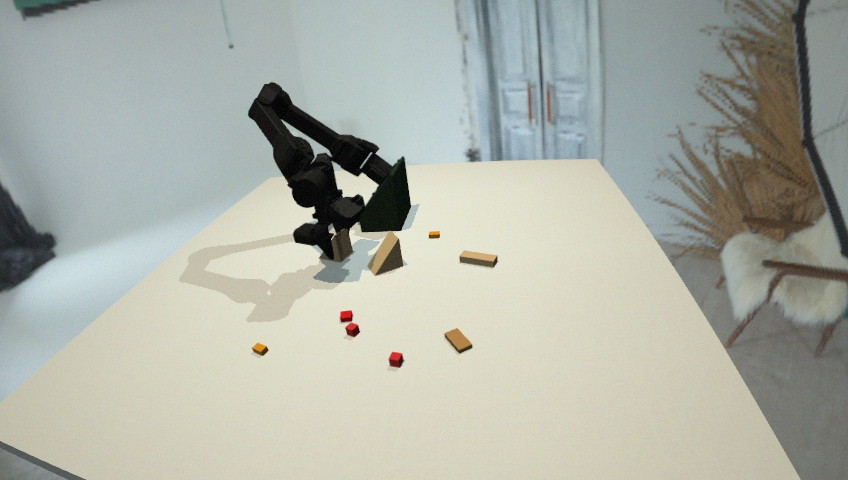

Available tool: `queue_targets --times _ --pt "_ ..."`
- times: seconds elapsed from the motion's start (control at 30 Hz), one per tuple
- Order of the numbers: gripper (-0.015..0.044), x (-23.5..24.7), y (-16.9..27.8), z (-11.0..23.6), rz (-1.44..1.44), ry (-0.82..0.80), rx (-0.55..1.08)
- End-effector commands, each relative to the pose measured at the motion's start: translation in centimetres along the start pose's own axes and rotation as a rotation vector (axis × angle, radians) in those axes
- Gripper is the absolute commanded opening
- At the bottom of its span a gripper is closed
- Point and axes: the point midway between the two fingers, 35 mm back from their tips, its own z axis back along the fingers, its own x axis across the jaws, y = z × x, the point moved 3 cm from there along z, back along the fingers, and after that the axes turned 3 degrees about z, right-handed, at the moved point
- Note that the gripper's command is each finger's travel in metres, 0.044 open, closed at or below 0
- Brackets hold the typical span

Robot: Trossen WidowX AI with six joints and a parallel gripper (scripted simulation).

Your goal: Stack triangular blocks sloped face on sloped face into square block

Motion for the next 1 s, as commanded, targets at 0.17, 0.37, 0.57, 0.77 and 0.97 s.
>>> queue_targets --times 0.17,0.37,0.57,0.77,0.97 --pt "0.0000 0.20 -0.01 -1.33 0.006 -0.009 0.005" --pt "0.0026 0.15 0.00 -1.18 -0.002 -0.008 0.002" --pt "0.0184 0.15 0.00 -1.18 -0.002 -0.008 0.002" --pt "0.0341 0.15 0.00 -1.18 -0.002 -0.008 0.002" --pt "0.0440 0.15 0.00 -1.18 -0.002 -0.008 0.002"
